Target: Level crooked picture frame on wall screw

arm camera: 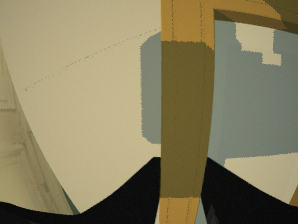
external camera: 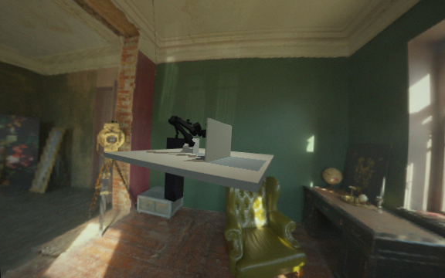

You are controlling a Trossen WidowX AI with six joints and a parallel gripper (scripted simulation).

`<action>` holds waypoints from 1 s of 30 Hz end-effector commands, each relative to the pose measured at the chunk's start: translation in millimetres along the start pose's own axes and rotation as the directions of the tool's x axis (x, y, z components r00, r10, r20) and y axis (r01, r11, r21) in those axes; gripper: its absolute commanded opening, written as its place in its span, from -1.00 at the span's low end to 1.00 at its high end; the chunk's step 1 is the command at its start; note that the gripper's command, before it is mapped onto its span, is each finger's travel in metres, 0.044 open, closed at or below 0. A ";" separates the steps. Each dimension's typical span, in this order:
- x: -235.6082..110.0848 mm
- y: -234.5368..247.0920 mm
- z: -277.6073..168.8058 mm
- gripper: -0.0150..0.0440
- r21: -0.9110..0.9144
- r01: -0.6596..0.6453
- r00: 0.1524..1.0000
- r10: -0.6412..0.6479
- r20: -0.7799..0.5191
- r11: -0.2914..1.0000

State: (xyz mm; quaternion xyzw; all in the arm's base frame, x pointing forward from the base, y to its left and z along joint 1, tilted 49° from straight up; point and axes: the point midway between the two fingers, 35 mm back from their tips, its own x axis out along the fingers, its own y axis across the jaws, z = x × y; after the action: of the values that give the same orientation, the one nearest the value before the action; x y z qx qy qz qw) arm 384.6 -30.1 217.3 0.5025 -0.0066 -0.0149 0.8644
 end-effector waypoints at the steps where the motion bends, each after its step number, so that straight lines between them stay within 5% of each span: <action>1: -0.1 0.1 0.1 -0.49 0.000 0.000 1.000 0.000 0.001 1.000; 30: 0.0 0.2 -0.2 -0.49 -0.110 0.000 1.000 0.000 0.000 0.994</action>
State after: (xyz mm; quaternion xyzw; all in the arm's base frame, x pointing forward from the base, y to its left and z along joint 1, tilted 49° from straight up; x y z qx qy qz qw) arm 384.6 -29.6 217.2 0.4642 -0.0054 -0.0141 0.8856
